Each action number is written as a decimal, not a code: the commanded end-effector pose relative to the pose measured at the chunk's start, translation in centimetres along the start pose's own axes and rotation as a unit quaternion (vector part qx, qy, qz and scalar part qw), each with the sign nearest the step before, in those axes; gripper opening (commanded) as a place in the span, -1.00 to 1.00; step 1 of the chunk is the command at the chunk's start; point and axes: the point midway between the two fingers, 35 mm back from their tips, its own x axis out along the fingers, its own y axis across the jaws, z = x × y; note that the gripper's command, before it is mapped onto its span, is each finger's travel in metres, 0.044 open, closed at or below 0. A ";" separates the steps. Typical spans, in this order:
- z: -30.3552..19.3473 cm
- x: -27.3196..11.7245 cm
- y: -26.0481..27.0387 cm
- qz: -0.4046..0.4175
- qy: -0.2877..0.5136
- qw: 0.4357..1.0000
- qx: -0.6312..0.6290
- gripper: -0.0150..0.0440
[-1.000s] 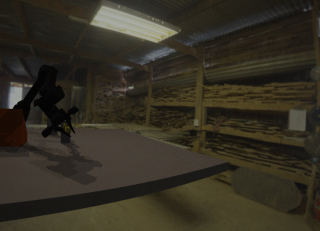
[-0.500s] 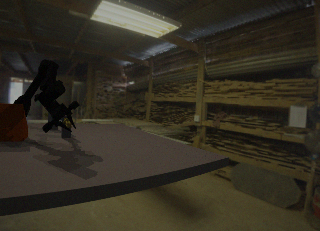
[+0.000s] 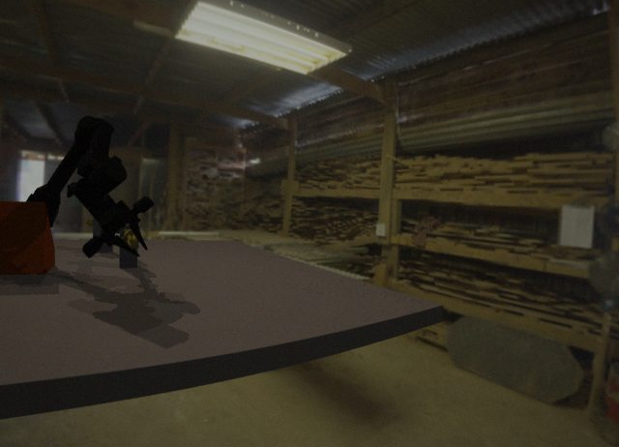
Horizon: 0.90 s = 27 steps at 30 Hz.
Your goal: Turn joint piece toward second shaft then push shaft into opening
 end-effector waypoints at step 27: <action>0.4 0.6 -0.1 -0.053 -0.006 0.999 0.006 -0.49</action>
